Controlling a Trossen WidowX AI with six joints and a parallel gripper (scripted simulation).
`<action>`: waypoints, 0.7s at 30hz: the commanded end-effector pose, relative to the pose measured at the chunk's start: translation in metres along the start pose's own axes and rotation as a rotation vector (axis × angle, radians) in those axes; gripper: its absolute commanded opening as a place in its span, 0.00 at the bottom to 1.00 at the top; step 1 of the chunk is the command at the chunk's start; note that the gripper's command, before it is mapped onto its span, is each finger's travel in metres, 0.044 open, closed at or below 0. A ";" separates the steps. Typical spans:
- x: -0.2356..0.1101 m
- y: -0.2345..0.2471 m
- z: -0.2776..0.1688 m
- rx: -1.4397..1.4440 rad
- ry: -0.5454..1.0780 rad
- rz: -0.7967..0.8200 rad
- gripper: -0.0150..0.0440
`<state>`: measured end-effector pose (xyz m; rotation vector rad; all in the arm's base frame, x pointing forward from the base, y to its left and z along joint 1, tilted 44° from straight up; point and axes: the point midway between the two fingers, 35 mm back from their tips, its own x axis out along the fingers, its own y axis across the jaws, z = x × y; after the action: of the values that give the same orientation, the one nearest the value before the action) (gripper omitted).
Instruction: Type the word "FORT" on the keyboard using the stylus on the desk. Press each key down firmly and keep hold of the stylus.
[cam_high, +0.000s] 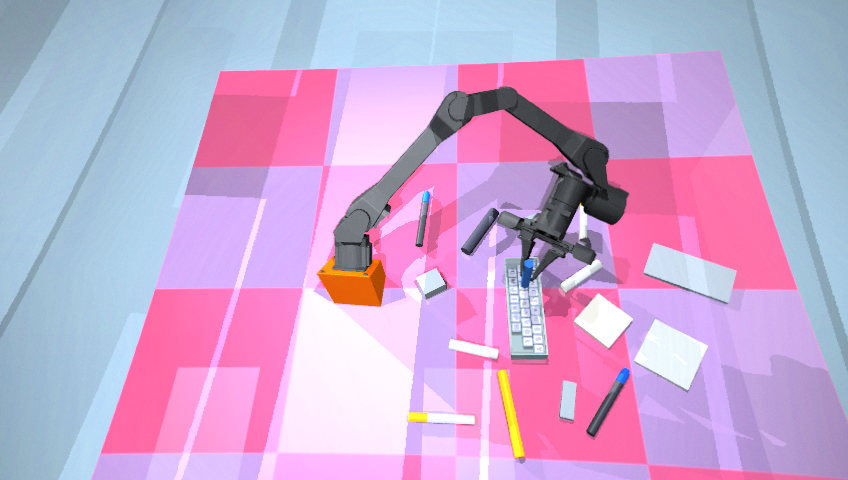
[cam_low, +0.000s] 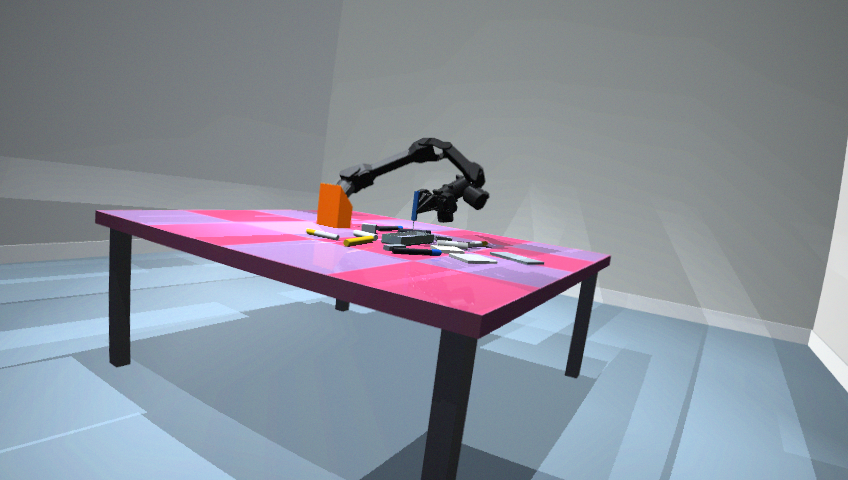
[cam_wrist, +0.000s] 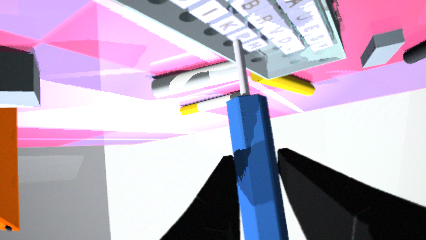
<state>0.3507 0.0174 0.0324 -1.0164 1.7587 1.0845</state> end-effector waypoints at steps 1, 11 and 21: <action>-0.005 0.000 -0.006 -0.004 0.000 -0.008 0.39; -0.013 0.006 -0.005 -0.063 -0.009 -0.114 0.32; -0.028 0.018 -0.005 -0.166 -0.009 -0.283 0.25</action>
<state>0.3460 0.0214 0.0590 -1.2569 1.5290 1.0658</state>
